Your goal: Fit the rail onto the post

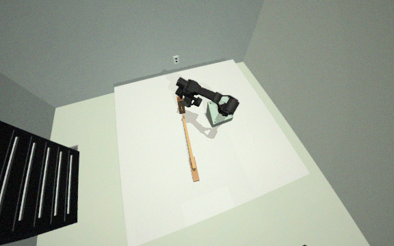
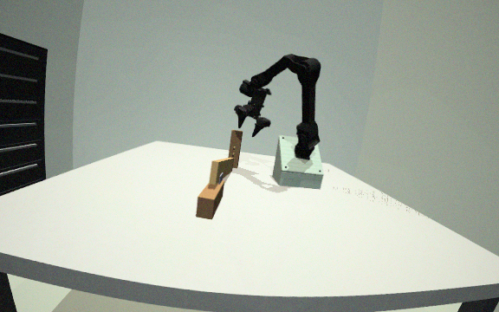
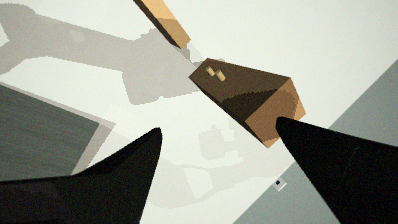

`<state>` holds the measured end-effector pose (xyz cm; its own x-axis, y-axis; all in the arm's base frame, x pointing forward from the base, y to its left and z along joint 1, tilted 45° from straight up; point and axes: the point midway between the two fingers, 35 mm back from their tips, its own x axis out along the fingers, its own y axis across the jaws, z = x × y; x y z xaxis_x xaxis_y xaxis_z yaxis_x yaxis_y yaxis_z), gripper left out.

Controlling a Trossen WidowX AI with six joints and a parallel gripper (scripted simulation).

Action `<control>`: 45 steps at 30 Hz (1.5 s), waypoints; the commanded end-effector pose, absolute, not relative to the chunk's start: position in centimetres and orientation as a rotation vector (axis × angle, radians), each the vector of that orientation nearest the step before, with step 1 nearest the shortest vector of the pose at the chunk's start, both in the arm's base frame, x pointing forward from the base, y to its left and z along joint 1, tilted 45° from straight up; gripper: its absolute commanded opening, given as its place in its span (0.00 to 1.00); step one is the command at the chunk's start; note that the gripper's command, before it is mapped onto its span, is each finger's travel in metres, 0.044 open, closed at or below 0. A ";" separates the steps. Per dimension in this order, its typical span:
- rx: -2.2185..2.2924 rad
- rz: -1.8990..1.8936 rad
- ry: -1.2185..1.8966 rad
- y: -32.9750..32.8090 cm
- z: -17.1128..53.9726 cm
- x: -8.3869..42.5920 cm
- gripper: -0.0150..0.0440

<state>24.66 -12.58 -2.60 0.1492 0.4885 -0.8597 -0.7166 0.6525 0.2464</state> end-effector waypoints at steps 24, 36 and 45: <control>-0.541 1.469 0.715 2.3 -2.5 30.6 1.00; -0.541 1.469 0.714 3.7 -3.8 30.7 1.00; -0.541 1.469 0.713 4.8 -4.8 30.6 1.00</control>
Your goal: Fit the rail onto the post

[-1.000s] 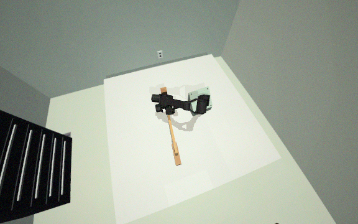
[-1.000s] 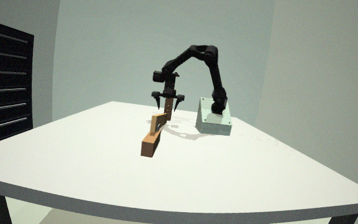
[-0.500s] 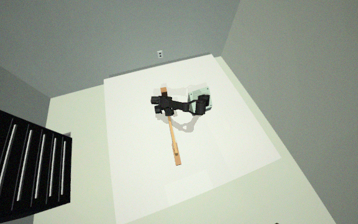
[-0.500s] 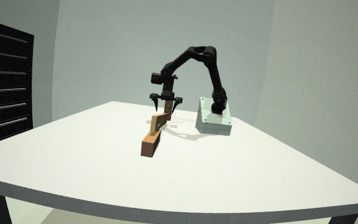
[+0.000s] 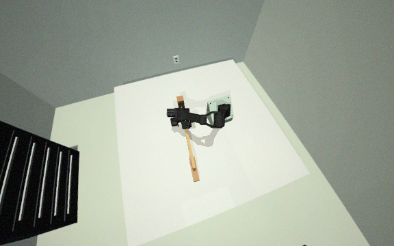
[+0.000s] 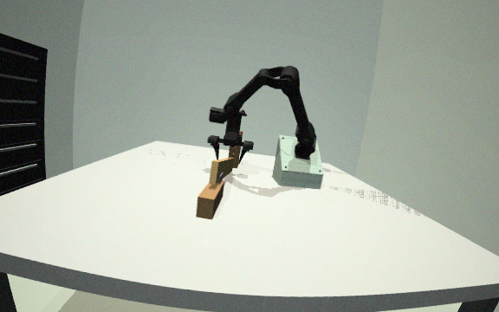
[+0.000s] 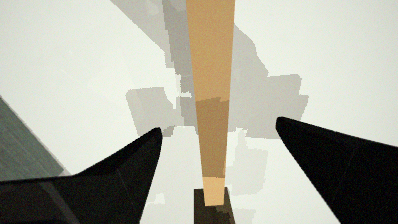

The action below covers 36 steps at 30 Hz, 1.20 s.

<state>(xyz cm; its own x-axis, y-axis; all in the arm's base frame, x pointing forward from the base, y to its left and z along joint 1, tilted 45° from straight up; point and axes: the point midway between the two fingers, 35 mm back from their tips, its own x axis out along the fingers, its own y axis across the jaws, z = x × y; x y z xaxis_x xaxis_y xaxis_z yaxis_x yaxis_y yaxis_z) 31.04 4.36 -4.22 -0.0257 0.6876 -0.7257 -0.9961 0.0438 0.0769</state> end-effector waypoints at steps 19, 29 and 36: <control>-0.538 1.471 0.709 6.5 -6.3 30.3 0.87; -0.538 1.471 0.709 6.5 -6.3 30.3 0.42; -0.538 1.471 0.709 6.5 -6.3 30.3 0.31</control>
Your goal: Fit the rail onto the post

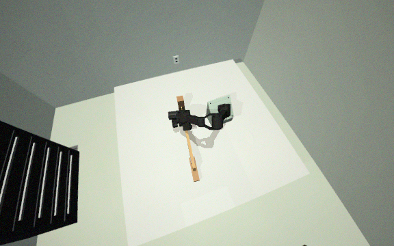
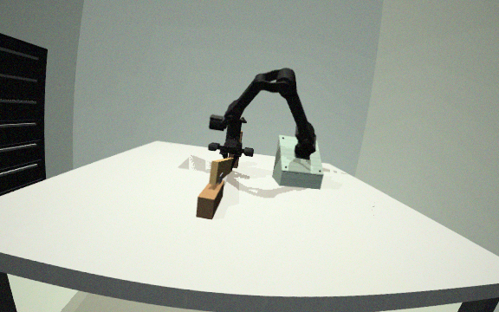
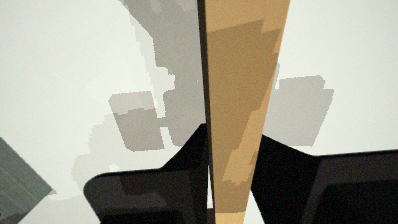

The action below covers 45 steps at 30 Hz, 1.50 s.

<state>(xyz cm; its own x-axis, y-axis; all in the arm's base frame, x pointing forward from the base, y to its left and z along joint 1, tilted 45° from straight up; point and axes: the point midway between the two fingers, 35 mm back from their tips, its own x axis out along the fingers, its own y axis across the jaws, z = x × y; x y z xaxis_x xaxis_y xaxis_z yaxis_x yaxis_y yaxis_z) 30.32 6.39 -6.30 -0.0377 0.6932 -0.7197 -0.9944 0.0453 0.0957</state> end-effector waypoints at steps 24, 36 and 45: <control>-0.539 1.471 0.709 6.0 -6.0 30.4 0.25; -0.539 1.471 0.709 5.6 -5.6 30.7 0.25; -0.539 1.471 0.710 5.2 -5.2 30.9 0.25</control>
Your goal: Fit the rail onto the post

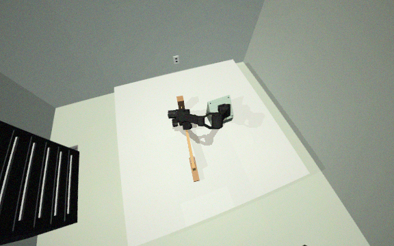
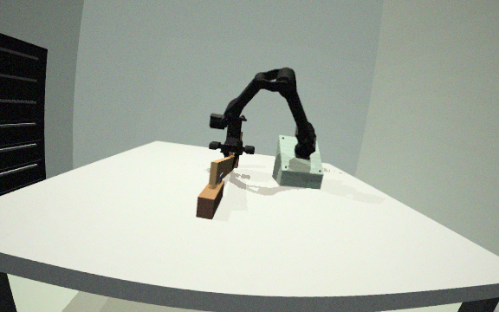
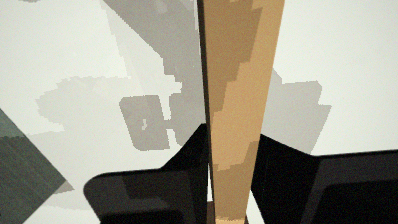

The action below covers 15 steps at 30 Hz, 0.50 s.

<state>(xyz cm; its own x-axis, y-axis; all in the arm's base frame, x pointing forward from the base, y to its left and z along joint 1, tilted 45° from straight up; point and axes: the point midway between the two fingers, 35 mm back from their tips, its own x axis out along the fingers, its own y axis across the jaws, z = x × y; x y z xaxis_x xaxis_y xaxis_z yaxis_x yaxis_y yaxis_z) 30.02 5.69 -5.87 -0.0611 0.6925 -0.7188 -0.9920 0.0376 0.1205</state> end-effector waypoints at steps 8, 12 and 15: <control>-0.540 1.471 0.710 4.9 -5.0 31.1 0.25; -0.540 1.471 0.710 4.8 -4.8 31.2 0.25; -0.540 1.471 0.710 4.7 -4.7 31.2 0.25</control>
<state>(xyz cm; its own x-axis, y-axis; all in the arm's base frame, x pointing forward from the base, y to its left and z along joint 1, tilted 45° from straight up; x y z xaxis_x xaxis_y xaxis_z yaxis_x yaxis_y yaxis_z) 30.31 5.20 -5.45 -0.0639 0.6921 -0.7190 -0.9924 0.0321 0.1191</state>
